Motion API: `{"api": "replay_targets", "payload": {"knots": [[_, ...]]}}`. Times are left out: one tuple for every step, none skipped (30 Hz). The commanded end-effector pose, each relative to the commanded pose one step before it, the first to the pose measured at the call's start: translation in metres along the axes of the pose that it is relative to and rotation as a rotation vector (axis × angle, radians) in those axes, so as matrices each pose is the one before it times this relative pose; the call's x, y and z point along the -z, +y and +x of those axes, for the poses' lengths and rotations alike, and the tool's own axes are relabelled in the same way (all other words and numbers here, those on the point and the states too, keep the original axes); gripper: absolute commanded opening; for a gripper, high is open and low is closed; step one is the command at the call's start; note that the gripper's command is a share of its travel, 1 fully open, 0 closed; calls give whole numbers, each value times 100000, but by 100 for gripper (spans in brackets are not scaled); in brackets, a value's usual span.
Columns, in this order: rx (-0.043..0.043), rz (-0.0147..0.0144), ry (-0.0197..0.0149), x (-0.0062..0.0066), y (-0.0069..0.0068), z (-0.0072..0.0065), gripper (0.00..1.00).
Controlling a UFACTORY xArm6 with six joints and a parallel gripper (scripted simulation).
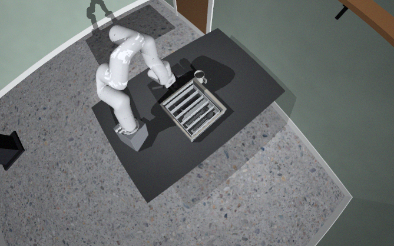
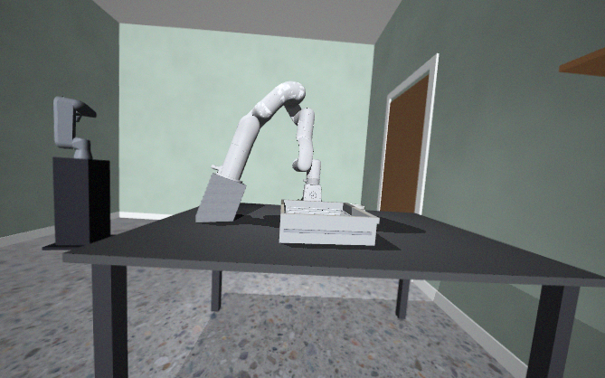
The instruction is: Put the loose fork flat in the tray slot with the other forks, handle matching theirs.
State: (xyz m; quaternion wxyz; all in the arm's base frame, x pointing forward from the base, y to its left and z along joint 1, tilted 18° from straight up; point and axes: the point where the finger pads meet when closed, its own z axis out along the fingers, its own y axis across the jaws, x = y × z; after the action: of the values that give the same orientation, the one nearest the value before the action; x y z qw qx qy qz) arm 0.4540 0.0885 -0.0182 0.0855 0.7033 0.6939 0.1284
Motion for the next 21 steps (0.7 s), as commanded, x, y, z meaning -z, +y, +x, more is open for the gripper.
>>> {"api": "replay_targets", "payload": {"knots": [[-7, -224, 481, -181, 116, 16, 30], [0, 0, 0, -50, 0, 0, 30], [0, 1, 0, -44, -1, 0, 30], [0, 1, 0, -38, -2, 1, 30], [0, 1, 0, -32, -2, 1, 30], [0, 1, 0, -27, -2, 1, 30], [0, 0, 0, 0, 0, 0, 30], [0, 0, 0, 0, 0, 0, 30], [0, 1, 0, -21, -2, 1, 30], [0, 1, 0, -16, -2, 1, 30], [0, 1, 0, -11, -1, 0, 30], [0, 1, 0, -7, -1, 0, 30], [0, 0, 0, -4, -1, 0, 30], [0, 0, 0, -1, 0, 0, 30], [0, 0, 0, 0, 0, 0, 30], [0, 0, 0, 0, 0, 0, 30], [0, 0, 0, 0, 0, 0, 30], [0, 0, 0, 0, 0, 0, 30], [0, 0, 0, 0, 0, 0, 30], [0, 0, 0, 0, 0, 0, 30], [0, 0, 0, 0, 0, 0, 30]]}}
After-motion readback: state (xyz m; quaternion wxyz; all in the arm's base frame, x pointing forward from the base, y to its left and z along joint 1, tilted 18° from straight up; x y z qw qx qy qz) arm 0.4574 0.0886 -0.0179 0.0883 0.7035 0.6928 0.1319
